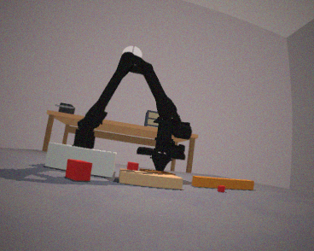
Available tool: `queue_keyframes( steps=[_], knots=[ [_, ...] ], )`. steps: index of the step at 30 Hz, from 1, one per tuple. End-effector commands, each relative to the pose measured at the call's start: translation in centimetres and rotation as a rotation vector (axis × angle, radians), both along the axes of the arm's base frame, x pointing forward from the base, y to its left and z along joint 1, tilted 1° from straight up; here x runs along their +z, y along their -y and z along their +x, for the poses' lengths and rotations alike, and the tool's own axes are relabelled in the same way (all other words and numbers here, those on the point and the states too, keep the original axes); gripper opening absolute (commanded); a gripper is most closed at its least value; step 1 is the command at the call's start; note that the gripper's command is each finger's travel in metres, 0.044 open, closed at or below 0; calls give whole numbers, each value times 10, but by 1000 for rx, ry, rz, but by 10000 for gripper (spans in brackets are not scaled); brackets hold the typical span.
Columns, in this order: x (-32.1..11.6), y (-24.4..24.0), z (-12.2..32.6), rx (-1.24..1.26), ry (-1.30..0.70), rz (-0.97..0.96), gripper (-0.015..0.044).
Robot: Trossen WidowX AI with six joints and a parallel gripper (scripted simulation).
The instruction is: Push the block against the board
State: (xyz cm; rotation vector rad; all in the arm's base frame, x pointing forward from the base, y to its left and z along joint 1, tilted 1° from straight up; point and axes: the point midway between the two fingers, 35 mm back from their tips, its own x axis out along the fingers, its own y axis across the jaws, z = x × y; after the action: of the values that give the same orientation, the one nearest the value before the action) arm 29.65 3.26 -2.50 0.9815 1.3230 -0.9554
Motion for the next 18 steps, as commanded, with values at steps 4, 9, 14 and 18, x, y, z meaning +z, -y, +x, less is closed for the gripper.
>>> queue_keyframes(
  steps=[4,9,14,18],
  knots=[
    [0,6,1,2,-2,-5,0],
    [0,10,2,2,-2,-5,0],
    [0,14,3,2,-2,-5,0],
    [0,16,4,2,-2,-6,0]
  ],
)
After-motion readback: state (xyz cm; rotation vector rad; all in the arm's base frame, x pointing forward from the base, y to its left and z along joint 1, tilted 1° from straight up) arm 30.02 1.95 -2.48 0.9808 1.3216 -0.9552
